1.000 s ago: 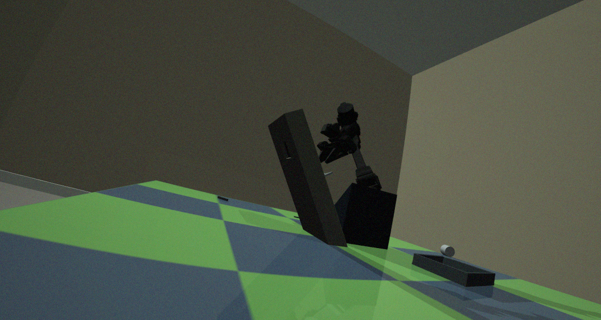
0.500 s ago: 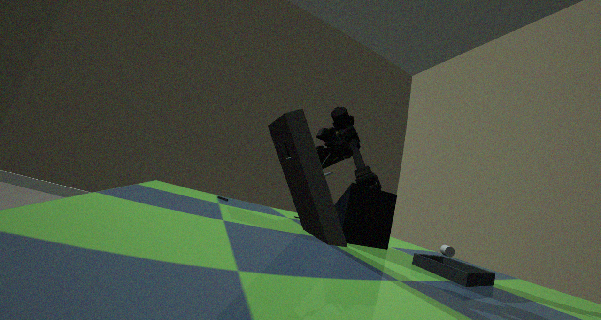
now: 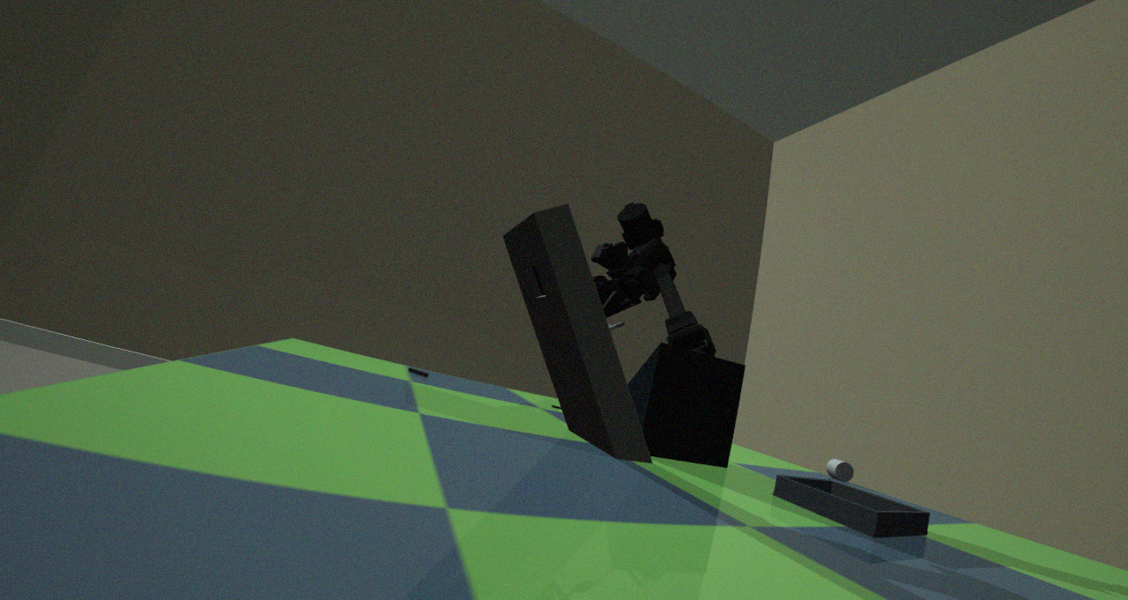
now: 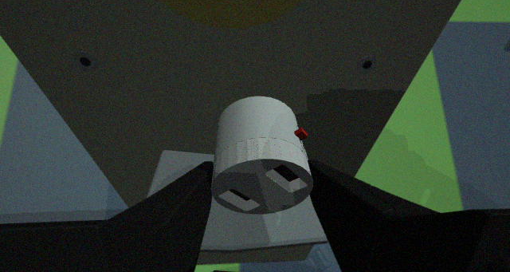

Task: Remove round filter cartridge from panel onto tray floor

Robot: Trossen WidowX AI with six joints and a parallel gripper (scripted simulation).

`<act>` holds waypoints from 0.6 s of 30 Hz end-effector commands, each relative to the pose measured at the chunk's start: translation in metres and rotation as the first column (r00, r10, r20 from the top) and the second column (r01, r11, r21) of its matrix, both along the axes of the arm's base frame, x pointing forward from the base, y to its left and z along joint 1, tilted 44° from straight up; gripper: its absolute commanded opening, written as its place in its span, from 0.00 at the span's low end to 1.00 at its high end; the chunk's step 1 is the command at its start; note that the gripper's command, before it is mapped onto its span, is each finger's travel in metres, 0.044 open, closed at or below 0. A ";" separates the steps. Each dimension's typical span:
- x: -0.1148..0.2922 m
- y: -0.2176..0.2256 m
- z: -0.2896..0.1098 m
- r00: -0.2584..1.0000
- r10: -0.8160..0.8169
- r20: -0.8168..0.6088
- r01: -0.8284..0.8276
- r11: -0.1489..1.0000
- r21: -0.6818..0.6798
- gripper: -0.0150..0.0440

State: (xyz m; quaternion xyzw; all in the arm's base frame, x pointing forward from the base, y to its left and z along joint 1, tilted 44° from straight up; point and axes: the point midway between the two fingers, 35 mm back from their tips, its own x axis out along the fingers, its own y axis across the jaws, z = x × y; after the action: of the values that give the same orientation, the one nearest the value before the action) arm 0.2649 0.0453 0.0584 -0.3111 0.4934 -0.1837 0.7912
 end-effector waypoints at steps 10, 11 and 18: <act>0.012 0.011 0.011 1.000 0.000 0.001 0.000 1.000 0.001 0.25; 0.014 0.012 0.013 1.000 0.000 0.001 0.000 1.000 0.001 0.25; 0.008 0.031 0.028 1.000 0.001 -0.004 -0.001 1.000 0.007 0.25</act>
State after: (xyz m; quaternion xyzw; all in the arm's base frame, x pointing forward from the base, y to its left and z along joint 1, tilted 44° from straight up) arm 0.2748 0.0646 0.0779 -0.3117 0.4980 -0.1839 0.7880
